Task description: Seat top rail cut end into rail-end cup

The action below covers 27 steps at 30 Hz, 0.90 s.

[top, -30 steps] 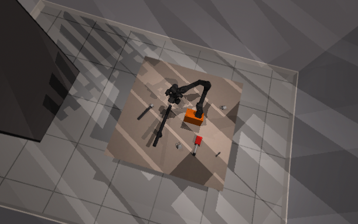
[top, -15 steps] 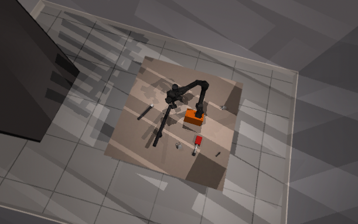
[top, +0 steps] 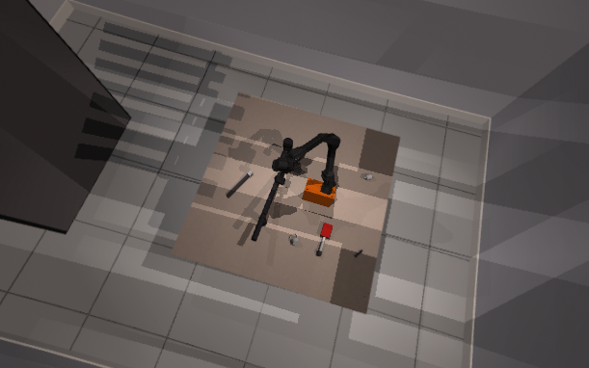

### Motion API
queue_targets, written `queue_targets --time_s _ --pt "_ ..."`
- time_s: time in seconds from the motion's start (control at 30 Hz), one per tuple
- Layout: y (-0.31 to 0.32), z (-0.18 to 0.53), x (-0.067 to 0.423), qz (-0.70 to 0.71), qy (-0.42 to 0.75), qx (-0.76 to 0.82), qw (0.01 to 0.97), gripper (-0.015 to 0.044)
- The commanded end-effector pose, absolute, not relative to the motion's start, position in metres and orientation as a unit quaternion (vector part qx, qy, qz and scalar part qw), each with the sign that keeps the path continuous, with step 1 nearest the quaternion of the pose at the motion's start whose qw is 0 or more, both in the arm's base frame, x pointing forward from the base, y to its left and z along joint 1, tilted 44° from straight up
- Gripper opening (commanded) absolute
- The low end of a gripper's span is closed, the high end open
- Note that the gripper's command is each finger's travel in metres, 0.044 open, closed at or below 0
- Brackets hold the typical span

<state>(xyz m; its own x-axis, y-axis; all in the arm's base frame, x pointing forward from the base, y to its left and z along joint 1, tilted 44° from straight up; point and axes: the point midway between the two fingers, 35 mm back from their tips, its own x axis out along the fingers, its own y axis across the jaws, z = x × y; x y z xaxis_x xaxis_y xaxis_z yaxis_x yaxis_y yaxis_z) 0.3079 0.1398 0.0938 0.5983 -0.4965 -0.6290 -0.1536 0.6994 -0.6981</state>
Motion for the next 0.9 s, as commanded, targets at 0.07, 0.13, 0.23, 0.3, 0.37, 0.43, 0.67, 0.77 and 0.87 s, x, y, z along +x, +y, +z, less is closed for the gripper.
queue_targets --time_s 0.07,0.13,0.23,0.3,0.37,0.43,0.67,0.77,0.87 --pt "0.141 0.092 0.306 -0.121 0.433 -0.358 0.818 0.044" --pt "0.14 0.09 0.308 -0.133 0.436 -0.34 0.823 0.044" --pt "0.136 0.08 0.313 -0.179 0.443 -0.271 0.836 0.044" --pt "0.131 0.07 0.317 -0.229 0.445 -0.198 0.843 0.044" --pt "0.126 0.058 0.322 -0.284 0.442 -0.122 0.842 0.044" --pt "0.12 0.047 0.325 -0.34 0.431 -0.047 0.834 0.044" --pt "0.096 0.005 0.334 -0.534 0.339 0.195 0.749 0.044" --pt "0.088 -0.009 0.335 -0.593 0.29 0.264 0.704 0.044" --pt "0.087 -0.01 0.335 -0.597 0.286 0.269 0.7 0.044"
